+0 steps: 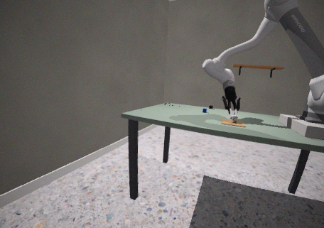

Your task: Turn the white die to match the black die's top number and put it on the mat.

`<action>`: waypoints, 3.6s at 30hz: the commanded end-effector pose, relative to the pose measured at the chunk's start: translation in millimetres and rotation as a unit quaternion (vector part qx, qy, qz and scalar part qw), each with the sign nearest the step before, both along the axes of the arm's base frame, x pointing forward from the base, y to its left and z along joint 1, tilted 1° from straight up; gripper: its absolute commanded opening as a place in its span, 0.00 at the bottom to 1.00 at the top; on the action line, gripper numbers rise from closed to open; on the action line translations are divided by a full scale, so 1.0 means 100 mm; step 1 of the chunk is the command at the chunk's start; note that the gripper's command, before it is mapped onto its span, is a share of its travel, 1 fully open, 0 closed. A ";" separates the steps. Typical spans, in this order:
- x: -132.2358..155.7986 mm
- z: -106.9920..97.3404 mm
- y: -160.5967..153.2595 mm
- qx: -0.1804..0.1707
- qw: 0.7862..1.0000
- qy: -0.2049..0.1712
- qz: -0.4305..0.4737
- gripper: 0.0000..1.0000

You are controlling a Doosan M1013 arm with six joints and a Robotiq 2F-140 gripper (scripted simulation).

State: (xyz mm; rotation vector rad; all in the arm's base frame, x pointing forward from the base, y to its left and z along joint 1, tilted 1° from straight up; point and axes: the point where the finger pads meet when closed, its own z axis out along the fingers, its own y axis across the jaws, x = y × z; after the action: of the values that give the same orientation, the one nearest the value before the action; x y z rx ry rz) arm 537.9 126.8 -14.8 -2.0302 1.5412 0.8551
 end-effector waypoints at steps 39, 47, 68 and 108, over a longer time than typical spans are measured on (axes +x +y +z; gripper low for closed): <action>-0.02 -0.09 0.00 0.001 1.000 0.001 -0.004 0.24; -0.02 -0.09 0.00 0.001 1.000 0.001 -0.004 0.24; -0.02 -0.09 0.00 0.001 1.000 0.001 -0.004 0.24; -0.02 -0.16 0.00 0.001 1.000 0.001 -0.004 0.24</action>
State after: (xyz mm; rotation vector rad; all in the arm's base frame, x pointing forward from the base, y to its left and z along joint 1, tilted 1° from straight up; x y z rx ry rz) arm 537.9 126.7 -26.0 -2.0300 1.5410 0.8550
